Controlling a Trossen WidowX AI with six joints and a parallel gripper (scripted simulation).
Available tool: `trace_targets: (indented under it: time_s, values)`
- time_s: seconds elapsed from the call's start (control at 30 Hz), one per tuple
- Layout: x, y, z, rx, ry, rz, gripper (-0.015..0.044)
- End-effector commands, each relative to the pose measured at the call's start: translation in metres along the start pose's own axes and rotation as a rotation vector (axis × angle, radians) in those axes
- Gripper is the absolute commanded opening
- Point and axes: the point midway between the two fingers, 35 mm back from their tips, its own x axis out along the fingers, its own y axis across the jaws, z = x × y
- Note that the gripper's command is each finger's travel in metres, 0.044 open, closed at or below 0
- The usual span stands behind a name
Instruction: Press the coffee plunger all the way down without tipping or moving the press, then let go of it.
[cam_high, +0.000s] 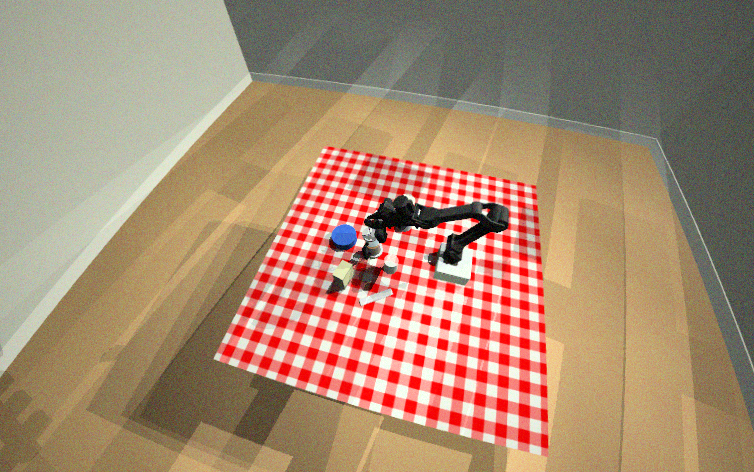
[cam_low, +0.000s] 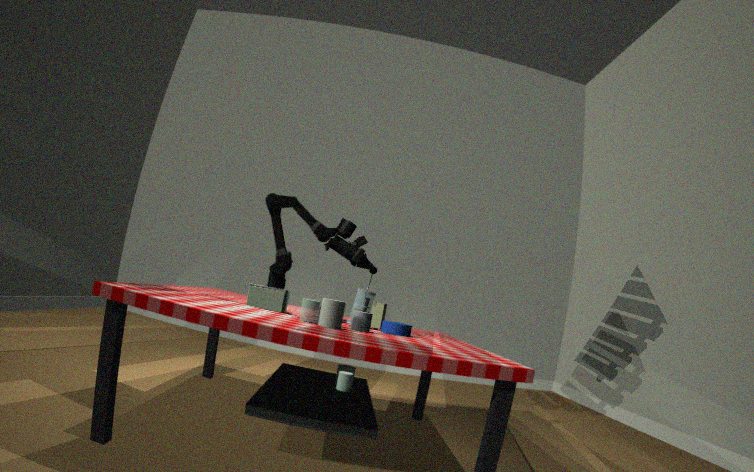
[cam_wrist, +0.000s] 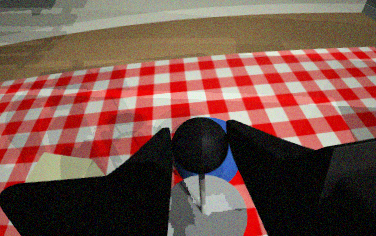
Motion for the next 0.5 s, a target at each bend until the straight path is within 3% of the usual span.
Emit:
trace_targets:
  time_s: [0.0, 0.47]
  values:
    - [0.01, -0.001, -0.042, 0.008, 0.103, -0.005, 0.0127]
    - [0.027, 0.0, -0.054, 0.008, 0.102, -0.005, 0.0127]
